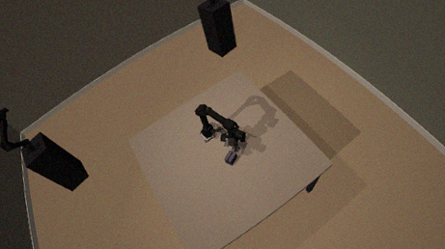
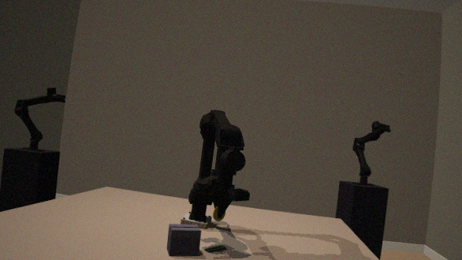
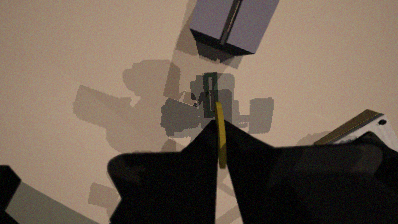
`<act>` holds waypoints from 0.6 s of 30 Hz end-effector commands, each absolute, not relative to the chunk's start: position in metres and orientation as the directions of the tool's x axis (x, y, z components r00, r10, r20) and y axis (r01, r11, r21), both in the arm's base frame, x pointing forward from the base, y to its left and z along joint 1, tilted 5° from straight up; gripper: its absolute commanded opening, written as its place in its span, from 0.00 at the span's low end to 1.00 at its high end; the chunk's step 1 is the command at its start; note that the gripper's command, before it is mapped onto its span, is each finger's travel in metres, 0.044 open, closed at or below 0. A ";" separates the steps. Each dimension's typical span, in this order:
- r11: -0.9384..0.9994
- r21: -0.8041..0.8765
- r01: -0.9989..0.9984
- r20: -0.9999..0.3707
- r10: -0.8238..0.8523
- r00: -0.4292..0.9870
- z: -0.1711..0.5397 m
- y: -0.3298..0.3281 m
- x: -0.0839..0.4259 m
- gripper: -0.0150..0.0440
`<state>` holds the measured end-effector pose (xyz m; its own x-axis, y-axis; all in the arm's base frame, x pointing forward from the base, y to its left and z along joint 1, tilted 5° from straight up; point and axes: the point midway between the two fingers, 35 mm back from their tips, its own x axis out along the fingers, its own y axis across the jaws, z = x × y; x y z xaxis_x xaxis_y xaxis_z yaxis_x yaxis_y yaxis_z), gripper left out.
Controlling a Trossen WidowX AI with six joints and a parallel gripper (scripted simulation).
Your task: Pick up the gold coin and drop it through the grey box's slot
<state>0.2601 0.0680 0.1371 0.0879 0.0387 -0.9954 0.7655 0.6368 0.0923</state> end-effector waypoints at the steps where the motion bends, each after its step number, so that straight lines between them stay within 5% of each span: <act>1: 0.602 0.101 0.792 -0.995 0.044 0.093 0.141 0.069 0.260 0.25; 12: 0.287 0.102 0.953 -0.995 0.045 0.093 0.142 0.076 0.265 0.25; 18: 0.266 0.102 0.959 -0.995 0.045 0.093 0.142 0.076 0.266 0.25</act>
<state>0.2652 0.0751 0.1422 0.0948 0.0423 -0.9946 0.9541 0.2812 0.1029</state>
